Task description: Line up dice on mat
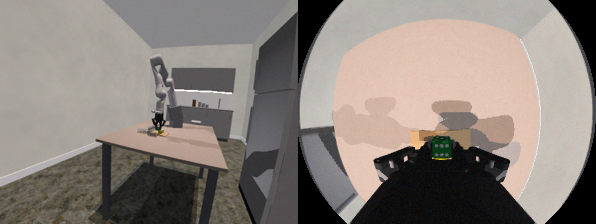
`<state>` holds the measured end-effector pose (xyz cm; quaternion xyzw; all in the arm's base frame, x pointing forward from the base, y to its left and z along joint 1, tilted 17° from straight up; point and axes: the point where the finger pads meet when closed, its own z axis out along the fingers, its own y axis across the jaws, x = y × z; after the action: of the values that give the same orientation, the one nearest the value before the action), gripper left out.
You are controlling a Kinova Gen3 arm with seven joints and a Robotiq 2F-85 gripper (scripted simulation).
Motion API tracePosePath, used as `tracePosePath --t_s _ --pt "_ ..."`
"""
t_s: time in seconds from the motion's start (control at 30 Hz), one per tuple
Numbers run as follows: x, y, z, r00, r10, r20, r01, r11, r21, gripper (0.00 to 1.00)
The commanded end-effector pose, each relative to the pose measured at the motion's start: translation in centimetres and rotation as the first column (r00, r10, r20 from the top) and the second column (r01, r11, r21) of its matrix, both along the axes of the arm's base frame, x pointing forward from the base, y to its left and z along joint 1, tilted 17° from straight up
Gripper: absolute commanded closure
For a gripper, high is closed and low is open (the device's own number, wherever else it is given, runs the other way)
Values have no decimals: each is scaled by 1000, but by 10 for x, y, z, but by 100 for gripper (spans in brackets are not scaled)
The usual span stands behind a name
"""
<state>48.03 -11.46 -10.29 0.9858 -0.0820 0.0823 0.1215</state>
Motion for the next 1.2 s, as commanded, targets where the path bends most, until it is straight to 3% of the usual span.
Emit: tracePosePath --t_s 0.0,0.3,1.17 --pt "-3 -1 -17 1000 4 -16 -4 1000 -2 74" --pt "-1 -6 -35 1000 4 -16 -4 1000 -2 74" --pt "-1 -6 -36 1000 4 -16 -4 1000 -2 74"
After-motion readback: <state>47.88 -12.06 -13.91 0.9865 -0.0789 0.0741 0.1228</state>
